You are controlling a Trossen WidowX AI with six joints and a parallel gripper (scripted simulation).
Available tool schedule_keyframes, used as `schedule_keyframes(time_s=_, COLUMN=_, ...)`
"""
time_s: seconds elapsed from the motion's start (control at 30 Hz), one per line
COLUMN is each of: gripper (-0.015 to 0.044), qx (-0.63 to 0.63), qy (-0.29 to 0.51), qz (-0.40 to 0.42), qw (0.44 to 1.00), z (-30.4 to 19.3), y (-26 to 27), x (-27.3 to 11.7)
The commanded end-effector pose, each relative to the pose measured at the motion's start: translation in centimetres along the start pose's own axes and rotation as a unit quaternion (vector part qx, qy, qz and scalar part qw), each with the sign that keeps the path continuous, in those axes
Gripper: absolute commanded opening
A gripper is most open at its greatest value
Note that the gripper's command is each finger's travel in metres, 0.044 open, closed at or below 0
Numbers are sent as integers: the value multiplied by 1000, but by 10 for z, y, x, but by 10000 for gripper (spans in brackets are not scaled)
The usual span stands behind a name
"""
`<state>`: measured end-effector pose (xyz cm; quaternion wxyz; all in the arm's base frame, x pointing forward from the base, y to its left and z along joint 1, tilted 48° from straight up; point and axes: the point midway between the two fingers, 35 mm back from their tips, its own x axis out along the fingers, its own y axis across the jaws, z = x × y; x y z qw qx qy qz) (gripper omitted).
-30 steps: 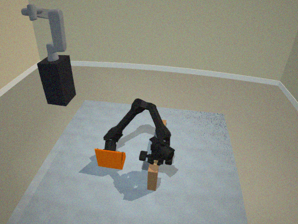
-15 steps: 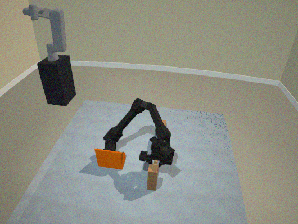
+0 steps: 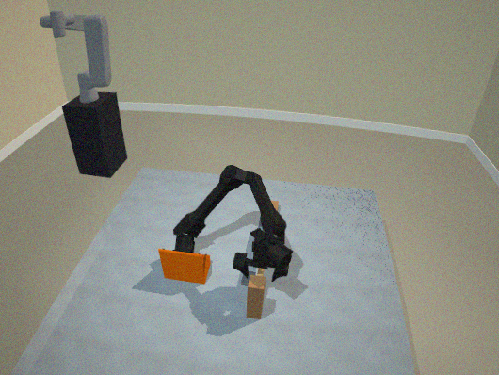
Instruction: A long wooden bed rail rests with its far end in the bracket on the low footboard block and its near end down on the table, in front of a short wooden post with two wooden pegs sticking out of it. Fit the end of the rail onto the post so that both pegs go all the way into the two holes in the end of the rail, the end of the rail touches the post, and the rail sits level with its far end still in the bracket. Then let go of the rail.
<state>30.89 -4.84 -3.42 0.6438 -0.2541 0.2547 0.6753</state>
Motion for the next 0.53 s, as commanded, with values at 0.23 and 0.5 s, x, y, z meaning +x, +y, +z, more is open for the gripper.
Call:
schedule_keyframes(time_s=0.23, gripper=440, qx=-1, qy=2, qz=-4, qw=1000, z=29, y=0, x=-29)
schedule_keyframes(time_s=0.5, gripper=440, qx=-1, qy=2, qz=-4, qw=1000, z=29, y=0, x=-29)
